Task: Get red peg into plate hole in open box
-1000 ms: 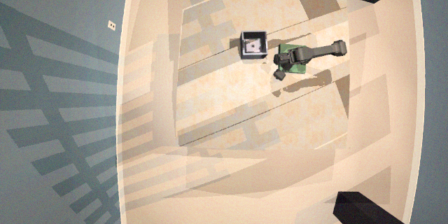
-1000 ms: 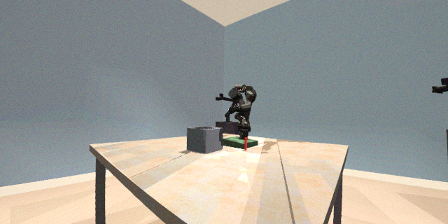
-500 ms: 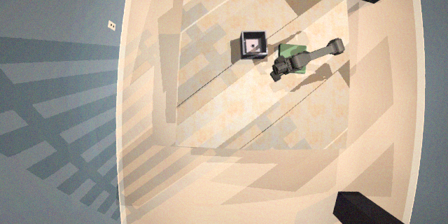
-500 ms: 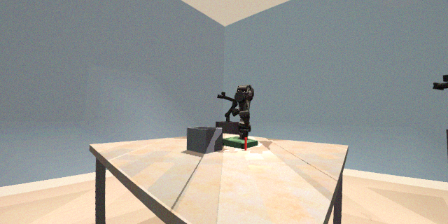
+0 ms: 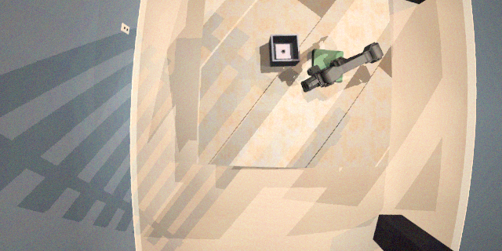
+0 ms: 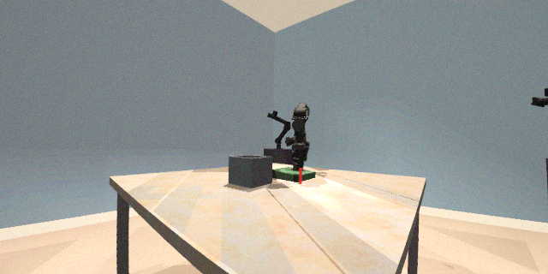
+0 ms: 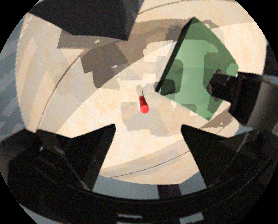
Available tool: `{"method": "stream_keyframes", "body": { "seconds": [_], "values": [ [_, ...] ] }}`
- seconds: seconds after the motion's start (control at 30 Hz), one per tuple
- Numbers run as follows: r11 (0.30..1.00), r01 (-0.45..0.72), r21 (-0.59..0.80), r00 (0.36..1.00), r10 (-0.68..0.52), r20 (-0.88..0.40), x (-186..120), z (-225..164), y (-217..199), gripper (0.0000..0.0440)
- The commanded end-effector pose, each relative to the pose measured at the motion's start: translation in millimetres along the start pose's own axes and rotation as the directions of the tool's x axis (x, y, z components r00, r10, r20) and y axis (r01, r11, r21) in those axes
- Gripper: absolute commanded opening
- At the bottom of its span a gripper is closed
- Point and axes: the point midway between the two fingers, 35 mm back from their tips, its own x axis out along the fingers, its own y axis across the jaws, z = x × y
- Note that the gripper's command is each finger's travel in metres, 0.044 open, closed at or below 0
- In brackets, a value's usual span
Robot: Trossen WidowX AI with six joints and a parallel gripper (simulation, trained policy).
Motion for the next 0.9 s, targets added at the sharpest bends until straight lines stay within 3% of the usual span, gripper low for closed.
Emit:
{"method": "stream_keyframes", "body": {
  "seconds": [0.0, 0.63, 0.73, 0.87],
  "values": [
    [0.999, 0.027, 0.030, 0.999, -0.027, 0.022, 12, 3, -2, 0.0440],
    [0.989, 0.052, 0.136, 0.995, -0.063, 0.077, 68, 19, -5, 0.0433],
    [0.989, 0.045, 0.140, 0.995, -0.057, 0.083, 74, 20, -4, 0.0393],
    [0.990, 0.036, 0.140, 0.995, -0.048, 0.088, 80, 20, 0, 0.0293]
  ]
}}
